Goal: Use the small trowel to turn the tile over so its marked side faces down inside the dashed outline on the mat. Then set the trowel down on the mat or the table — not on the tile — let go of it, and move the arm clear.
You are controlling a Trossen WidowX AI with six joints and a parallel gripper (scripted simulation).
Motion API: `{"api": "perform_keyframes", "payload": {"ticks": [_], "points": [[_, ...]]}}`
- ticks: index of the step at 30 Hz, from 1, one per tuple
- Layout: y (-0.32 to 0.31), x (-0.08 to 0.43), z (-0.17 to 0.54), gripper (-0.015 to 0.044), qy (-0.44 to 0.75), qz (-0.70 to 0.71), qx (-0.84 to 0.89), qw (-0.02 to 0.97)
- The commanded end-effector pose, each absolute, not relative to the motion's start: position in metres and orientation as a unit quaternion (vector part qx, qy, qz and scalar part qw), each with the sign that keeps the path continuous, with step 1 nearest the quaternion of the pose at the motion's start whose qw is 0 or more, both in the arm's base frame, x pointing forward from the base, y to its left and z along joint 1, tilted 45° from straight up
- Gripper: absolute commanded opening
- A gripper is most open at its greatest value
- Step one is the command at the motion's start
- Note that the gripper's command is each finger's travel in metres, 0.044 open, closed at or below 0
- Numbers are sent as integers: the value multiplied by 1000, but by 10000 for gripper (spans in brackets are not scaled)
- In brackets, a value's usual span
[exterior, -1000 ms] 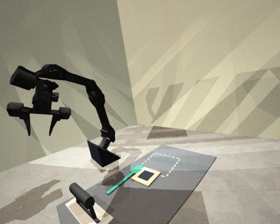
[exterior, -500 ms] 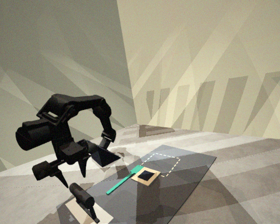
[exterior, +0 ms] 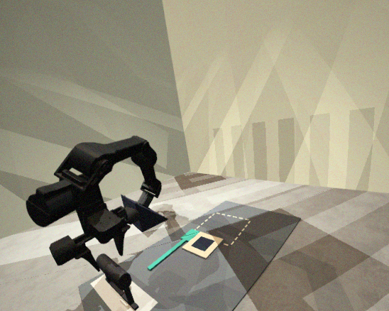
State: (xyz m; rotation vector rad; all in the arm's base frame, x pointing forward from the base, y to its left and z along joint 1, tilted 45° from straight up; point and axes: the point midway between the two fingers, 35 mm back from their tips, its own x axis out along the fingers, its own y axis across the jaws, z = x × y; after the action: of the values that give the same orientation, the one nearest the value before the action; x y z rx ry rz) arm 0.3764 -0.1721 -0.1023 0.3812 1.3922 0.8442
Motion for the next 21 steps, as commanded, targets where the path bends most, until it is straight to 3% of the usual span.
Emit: {"api": "perform_keyframes", "payload": {"ticks": [1, 17, 21], "points": [[-168, 377, -106, 270, 621, 372, 168, 669], [-151, 377, -123, 270, 630, 369, 160, 664], [-151, 377, -123, 165, 630, 369, 160, 664]]}}
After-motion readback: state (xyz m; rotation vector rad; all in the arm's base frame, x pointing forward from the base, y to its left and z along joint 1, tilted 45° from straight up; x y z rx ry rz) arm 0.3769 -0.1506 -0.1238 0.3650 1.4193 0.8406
